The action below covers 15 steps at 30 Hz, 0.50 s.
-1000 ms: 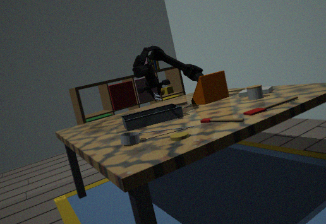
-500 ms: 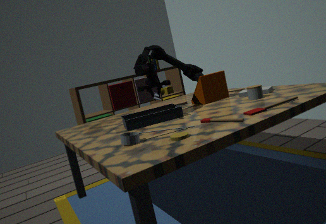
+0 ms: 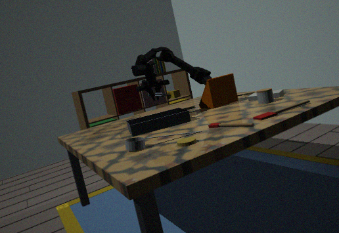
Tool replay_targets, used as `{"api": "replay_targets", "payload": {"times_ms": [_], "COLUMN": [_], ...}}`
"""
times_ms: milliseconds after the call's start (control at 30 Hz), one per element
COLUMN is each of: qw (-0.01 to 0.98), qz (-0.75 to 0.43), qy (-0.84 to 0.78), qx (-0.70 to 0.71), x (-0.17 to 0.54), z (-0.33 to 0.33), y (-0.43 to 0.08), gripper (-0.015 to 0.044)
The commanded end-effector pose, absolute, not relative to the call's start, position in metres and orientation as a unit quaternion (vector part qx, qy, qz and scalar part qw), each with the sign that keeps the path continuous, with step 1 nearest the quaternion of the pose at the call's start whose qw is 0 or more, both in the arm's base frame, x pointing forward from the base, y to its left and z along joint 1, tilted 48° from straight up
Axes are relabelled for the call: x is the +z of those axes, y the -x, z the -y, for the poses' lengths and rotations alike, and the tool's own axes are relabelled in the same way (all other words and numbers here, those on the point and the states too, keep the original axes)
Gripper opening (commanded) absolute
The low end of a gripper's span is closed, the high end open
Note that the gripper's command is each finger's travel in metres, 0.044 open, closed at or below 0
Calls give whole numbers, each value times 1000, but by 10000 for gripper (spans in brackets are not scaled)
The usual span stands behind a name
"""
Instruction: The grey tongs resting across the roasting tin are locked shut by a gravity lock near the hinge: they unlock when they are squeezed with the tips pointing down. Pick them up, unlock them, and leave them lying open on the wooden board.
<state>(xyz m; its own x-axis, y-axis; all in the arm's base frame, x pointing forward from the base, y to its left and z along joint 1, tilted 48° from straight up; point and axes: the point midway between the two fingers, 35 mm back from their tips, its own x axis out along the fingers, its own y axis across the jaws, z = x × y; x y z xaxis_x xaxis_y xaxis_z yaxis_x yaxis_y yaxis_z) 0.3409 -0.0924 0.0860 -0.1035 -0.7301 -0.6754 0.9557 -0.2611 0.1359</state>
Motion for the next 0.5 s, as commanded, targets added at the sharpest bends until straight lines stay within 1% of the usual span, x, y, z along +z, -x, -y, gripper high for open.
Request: {"api": "replay_targets", "payload": {"times_ms": [0,467], "qw": [600,644], "qz": [-201,-314], "qy": [-304,-195], "qx": [-712,-670], "x": [109,182], "z": [101,132], "y": [-337,-300], "gripper": [-150,-150]}}
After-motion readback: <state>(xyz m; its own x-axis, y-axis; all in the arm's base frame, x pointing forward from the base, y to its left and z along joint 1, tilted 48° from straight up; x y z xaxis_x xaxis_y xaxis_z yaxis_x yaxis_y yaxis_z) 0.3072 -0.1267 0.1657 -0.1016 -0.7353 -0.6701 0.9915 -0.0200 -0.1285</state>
